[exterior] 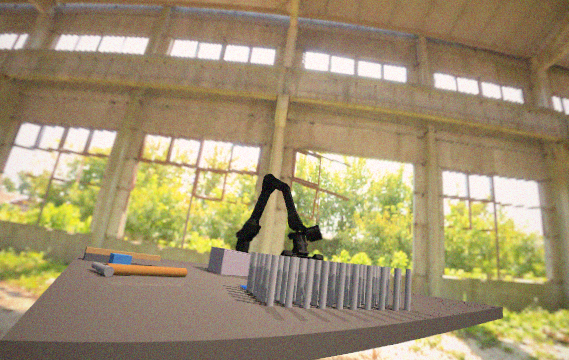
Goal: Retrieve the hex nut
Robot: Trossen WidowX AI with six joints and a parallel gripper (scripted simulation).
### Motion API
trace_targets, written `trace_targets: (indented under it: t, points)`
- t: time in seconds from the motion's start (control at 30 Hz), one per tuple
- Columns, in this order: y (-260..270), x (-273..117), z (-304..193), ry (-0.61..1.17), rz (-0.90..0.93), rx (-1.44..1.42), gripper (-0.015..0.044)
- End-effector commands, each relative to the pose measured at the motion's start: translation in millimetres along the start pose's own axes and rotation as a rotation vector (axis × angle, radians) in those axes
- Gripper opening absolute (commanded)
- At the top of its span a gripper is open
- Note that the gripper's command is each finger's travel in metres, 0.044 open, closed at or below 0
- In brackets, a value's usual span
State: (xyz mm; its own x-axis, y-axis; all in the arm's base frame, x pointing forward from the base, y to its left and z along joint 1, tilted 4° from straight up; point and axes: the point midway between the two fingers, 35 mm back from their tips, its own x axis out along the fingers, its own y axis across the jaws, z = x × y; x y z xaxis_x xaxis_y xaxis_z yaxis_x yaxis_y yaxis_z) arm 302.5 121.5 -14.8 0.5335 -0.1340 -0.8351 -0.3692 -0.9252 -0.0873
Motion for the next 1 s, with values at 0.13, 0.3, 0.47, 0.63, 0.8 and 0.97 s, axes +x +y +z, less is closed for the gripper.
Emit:
trace_targets:
  t: [0.13, 0.3, 0.47, 0.63, 0.8, 0.97]
  points:
    - [1, 6, 1, 0.014, -0.004, 0.010, 0.0000]
    - [0, 8, -3, 0.014, -0.004, 0.010, 0.0000]
    - [0, 10, -6, 0.014, -0.004, 0.009, 0.0000]
    - [0, 13, -10, 0.014, -0.004, 0.008, 0.0000]
    - [0, 15, -14, 0.015, -0.004, 0.008, 0.0000]
    - [-1, 18, -18, 0.015, -0.004, 0.007, 0.0000]
